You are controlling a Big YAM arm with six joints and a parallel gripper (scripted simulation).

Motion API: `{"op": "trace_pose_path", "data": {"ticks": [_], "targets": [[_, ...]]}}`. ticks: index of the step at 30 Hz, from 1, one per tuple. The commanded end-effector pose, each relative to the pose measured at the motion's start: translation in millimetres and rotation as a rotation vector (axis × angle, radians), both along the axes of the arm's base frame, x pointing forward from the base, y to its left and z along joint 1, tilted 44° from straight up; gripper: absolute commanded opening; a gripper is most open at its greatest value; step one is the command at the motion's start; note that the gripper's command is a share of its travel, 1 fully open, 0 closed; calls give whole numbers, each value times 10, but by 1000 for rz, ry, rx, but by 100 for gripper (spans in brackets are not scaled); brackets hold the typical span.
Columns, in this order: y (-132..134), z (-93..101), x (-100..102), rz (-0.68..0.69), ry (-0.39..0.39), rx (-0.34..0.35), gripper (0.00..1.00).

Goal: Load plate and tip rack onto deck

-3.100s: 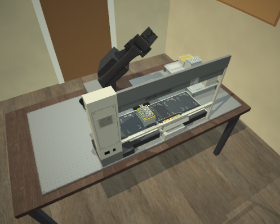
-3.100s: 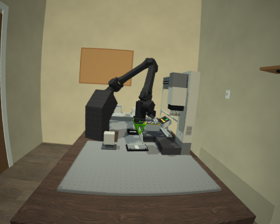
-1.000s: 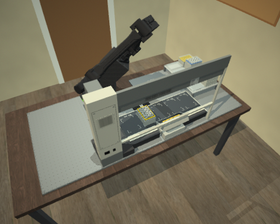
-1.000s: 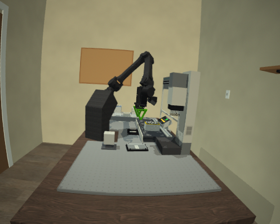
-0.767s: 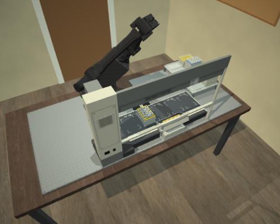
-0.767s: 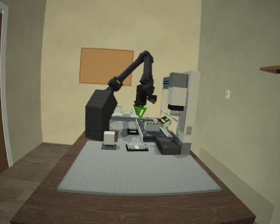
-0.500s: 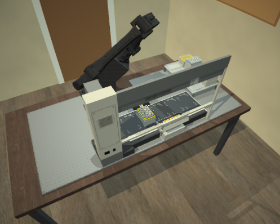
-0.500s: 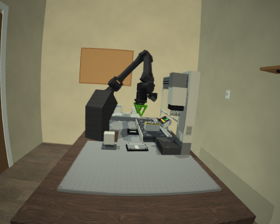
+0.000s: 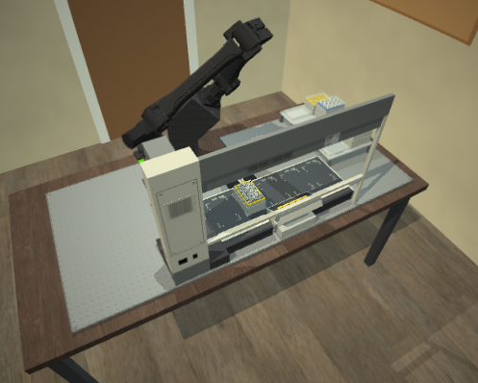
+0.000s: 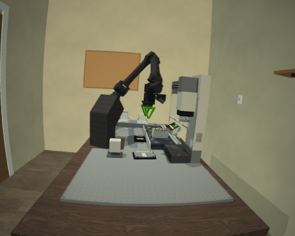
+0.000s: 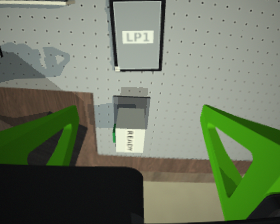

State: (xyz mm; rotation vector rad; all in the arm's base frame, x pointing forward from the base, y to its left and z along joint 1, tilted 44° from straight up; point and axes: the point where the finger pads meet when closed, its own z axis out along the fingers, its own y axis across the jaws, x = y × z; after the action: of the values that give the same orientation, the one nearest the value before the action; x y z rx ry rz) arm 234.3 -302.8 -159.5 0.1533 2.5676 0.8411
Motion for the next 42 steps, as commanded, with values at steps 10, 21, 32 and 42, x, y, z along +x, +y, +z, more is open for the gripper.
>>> {"op": "trace_pose_path", "data": {"ticks": [10,21,32,42], "targets": [[-419,264,-47,-11,-30,-61,100],[-193,242,-284,48,-55,-54,100],[-269,228,-215,218,-178,-167,100],[84,410,-130,347,-262,-232,100]]}}
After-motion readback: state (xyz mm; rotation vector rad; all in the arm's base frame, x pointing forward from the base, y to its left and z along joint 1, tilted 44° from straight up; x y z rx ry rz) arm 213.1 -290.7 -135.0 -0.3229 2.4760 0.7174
